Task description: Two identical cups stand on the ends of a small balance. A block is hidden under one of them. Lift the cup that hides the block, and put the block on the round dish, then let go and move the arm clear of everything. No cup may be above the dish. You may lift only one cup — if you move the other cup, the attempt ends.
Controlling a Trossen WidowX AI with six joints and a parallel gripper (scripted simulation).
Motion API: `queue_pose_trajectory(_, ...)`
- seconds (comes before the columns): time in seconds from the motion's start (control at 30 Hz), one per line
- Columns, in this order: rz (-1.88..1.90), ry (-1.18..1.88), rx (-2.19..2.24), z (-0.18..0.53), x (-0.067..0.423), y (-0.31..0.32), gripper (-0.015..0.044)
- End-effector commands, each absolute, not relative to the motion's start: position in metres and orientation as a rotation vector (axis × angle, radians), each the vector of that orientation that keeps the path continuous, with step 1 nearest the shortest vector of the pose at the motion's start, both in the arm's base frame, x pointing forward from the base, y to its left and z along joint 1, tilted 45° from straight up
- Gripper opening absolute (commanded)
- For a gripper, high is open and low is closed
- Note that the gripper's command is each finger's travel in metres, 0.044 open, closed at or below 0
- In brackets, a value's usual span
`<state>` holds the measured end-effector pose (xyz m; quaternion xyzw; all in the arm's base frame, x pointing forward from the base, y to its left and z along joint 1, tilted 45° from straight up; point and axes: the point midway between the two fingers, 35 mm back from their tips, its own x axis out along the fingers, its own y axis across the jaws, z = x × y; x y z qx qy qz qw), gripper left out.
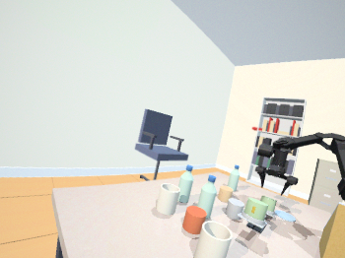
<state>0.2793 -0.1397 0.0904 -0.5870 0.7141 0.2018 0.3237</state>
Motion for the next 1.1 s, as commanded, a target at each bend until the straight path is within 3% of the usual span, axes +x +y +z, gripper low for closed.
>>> queue_pose_trajectory(0.0,0.627,1.883,-1.564,0.092,0.281,-0.15,0.044)
queue_pose_trajectory(1.07,0.627,1.883,-1.564,0.058,0.277,-0.182,0.044)
